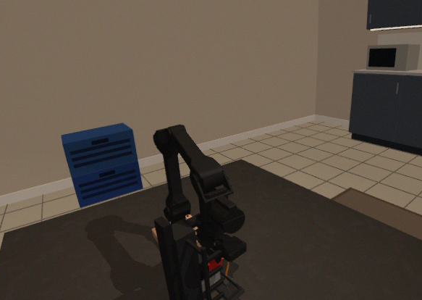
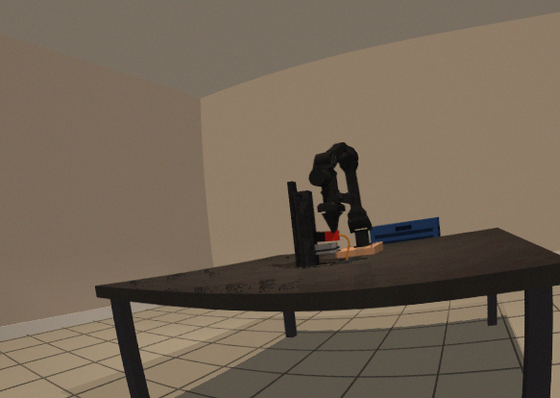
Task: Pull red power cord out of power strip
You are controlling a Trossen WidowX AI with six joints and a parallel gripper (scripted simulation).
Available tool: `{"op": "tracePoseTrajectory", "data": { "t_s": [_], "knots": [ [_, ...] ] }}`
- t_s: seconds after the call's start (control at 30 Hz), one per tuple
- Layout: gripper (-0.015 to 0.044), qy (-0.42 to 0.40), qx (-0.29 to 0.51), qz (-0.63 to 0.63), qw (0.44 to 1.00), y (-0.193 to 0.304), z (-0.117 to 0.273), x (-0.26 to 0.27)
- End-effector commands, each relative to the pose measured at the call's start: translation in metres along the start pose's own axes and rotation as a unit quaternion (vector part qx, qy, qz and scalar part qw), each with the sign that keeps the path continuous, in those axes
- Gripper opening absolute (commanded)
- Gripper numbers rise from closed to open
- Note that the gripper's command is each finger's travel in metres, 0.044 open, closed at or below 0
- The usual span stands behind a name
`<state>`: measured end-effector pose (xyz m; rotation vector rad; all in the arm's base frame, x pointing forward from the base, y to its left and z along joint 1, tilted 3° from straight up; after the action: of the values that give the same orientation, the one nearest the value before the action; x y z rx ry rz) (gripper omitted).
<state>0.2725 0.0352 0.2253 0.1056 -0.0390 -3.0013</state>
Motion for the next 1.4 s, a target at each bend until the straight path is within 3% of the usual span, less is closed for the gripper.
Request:
{"op": "tracePoseTrajectory", "data": {
  "t_s": [0.0, 0.97, 1.37],
  "knots": [
    [0.0, 0.0, 0.0, 0.0, 1.0, -0.001, 0.0, 0.0],
    [0.0, -0.001, -0.003, 0.001, 1.0, -0.046, 0.001, 0.006],
    [0.0315, -0.001, -0.003, 0.002, 1.0, -0.033, -0.002, 0.006]
  ]
}}
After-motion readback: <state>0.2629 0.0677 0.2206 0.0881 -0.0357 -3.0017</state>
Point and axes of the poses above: the point midway between the two fingers, 35 mm back from their tips, its own z axis back along the fingers, its own x axis across the jaws, y = z × x, the point moved 10 cm from there along z, back along the fingers, and after that the axes turned 10 degrees about -z, right-handed, at the moved point
